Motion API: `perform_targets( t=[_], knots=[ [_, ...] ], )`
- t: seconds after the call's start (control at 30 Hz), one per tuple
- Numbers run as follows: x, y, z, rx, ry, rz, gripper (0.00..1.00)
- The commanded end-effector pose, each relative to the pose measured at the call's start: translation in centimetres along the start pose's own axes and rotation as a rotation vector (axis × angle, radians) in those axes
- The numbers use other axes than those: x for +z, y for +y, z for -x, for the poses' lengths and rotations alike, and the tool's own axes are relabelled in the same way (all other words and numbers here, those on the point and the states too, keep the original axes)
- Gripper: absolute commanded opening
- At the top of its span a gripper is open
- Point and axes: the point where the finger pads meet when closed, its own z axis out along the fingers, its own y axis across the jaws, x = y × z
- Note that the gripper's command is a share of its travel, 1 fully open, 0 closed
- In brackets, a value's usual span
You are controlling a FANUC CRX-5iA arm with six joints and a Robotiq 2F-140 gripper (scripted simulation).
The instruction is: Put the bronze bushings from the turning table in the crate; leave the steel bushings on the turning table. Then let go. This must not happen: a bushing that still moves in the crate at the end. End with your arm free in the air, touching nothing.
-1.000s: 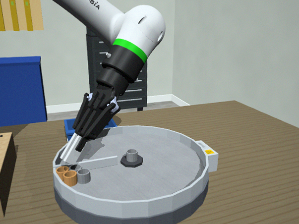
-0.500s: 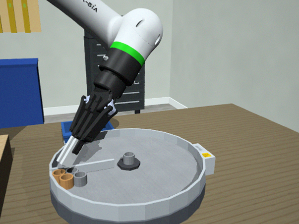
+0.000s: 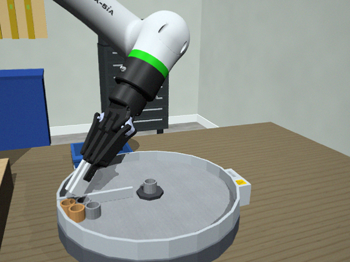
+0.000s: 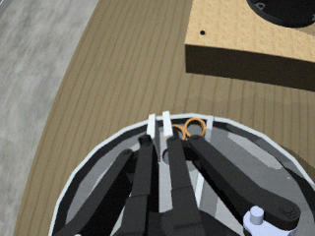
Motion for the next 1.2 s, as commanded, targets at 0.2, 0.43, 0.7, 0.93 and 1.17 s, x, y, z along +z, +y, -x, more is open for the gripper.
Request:
perform_targets(
  t=[0.2,0.43,0.7,0.93,1.17],
  knots=[
    [0.4,0.0,0.3,0.0,0.0,0.0,0.06],
    [1.8,0.0,1.5,0.0,0.0,0.0,0.06],
    [1.8,0.0,1.5,0.0,0.0,0.0,0.06],
    [1.8,0.0,1.5,0.0,0.0,0.0,0.06],
    [1.8,0.0,1.5,0.0,0.0,0.0,0.06]
  ],
)
